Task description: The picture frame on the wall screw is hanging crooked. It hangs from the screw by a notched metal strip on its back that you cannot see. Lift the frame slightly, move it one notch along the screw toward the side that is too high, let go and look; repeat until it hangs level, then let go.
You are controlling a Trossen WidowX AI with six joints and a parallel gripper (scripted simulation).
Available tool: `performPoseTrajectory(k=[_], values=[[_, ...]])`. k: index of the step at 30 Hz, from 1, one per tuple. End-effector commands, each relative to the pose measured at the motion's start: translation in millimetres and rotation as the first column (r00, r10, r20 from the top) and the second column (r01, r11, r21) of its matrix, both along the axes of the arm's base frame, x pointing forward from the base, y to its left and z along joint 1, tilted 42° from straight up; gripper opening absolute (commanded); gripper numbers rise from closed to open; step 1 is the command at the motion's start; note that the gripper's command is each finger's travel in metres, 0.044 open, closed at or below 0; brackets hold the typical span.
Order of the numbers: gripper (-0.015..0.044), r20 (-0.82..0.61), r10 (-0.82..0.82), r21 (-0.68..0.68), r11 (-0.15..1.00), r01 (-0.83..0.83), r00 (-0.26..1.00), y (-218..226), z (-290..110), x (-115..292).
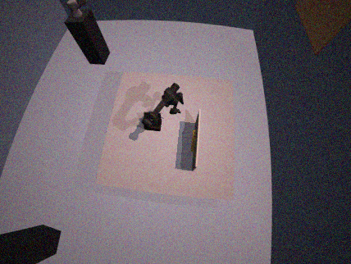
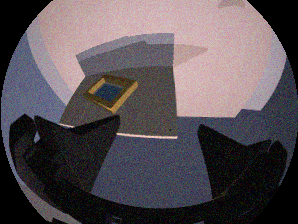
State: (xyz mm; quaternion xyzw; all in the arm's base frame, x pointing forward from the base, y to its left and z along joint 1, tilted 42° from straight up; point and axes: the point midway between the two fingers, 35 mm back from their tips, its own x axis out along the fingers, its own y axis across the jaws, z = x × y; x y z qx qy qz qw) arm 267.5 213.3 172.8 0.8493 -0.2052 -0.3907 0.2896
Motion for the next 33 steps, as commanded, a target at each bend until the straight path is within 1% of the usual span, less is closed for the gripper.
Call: performPoseTrajectory(k=[1,2,3,4,5,6,8,9,11,12,14,15,17,19,20,22,25,27,29,33], values=[[0.0374,0.006,-0.019,0.02,1.0,0.019,1.0,-3,0,1],[0.0347,0.023,-0.077,0.08,0.994,0.074,0.997,-10,-1,3],[0.0321,0.045,-0.175,0.18,0.97,0.164,0.984,-23,-2,6],[0.0295,0.06,-0.294,0.298,0.917,0.264,0.954,-37,-3,8],[0.0269,0.062,-0.41,0.412,0.841,0.351,0.91,-51,-5,10],[0.026,0.051,-0.52,0.517,0.744,0.423,0.852,-63,-6,12],[0.026,-0.009,-0.712,0.697,0.5,0.515,0.702,-86,-8,14],[0.026,-0.056,-0.787,0.767,0.36,0.531,0.615,-97,-9,14],[0.026,-0.181,-0.886,0.86,0.068,0.505,0.427,-116,-9,15],[0.026,-0.254,-0.908,0.883,-0.077,0.464,0.333,-125,-9,15],[0.026,-0.415,-0.896,0.877,-0.347,0.334,0.159,-142,-7,14],[0.026,-0.484,-0.87,0.855,-0.447,0.264,0.094,-148,-6,13],[0.026,-0.61,-0.792,0.786,-0.606,0.118,-0.005,-160,-3,12],[0.026,-0.727,-0.682,0.686,-0.726,-0.039,-0.076,-171,0,11],[0.026,-0.781,-0.616,0.625,-0.772,-0.121,-0.1,-176,2,11],[0.026,-0.87,-0.475,0.492,-0.826,-0.275,-0.128,-187,6,9],[0.026,-0.961,-0.252,0.275,-0.836,-0.475,-0.112,-201,13,6],[0.026,-0.992,-0.104,0.126,-0.804,-0.582,-0.07,-210,17,3],[0.026,-0.999,0.036,-0.02,-0.747,-0.665,-0.01,-219,23,-1],[0.026,-0.946,0.285,-0.297,-0.583,-0.756,0.152,-233,34,-10]])
